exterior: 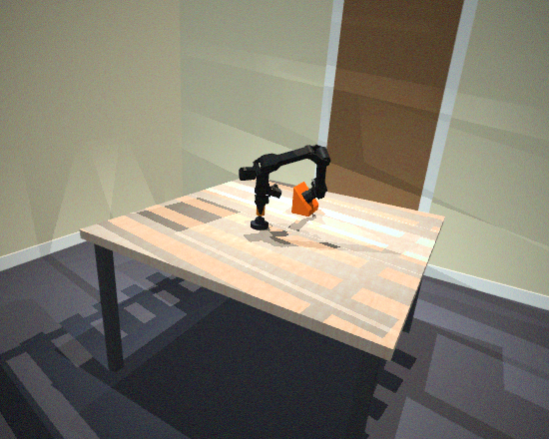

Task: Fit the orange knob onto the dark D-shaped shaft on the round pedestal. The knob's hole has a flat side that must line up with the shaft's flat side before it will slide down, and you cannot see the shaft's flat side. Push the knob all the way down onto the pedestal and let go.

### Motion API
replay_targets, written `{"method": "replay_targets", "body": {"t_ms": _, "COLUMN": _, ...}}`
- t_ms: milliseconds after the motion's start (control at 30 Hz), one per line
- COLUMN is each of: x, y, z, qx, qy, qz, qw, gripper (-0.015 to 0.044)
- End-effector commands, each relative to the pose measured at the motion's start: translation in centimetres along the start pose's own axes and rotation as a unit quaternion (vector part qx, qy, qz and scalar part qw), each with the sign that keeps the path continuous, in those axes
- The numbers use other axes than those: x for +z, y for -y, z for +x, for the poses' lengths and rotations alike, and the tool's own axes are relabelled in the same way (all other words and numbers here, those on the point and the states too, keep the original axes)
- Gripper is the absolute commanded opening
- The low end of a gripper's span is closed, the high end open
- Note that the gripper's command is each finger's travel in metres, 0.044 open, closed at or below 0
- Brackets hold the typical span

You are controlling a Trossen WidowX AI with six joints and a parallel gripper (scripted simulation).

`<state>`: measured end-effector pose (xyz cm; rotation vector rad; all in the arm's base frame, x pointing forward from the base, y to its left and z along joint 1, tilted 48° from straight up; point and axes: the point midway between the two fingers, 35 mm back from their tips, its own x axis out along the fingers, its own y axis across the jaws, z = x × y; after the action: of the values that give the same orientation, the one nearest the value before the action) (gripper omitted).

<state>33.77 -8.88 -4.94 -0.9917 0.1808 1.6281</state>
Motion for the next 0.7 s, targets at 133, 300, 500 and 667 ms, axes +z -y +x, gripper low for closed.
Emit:
{"method": "replay_targets", "body": {"t_ms": 133, "x": -0.19, "y": 0.25, "z": -0.41, "qx": -0.002, "qy": -0.001, "qz": 0.001, "qw": 1.0, "gripper": 0.0}}
{"method": "replay_targets", "body": {"t_ms": 300, "x": -0.24, "y": 0.3, "z": -0.52, "qx": -0.002, "qy": -0.001, "qz": -0.062, "qw": 0.998, "gripper": 0.0}}
{"method": "replay_targets", "body": {"t_ms": 500, "x": -0.29, "y": 0.2, "z": -0.54, "qx": -0.002, "qy": -0.001, "qz": -0.104, "qw": 0.995, "gripper": 0.0}}
{"method": "replay_targets", "body": {"t_ms": 667, "x": -0.25, "y": 0.09, "z": -0.39, "qx": -0.002, "qy": -0.001, "qz": -0.104, "qw": 0.995, "gripper": 0.0}}
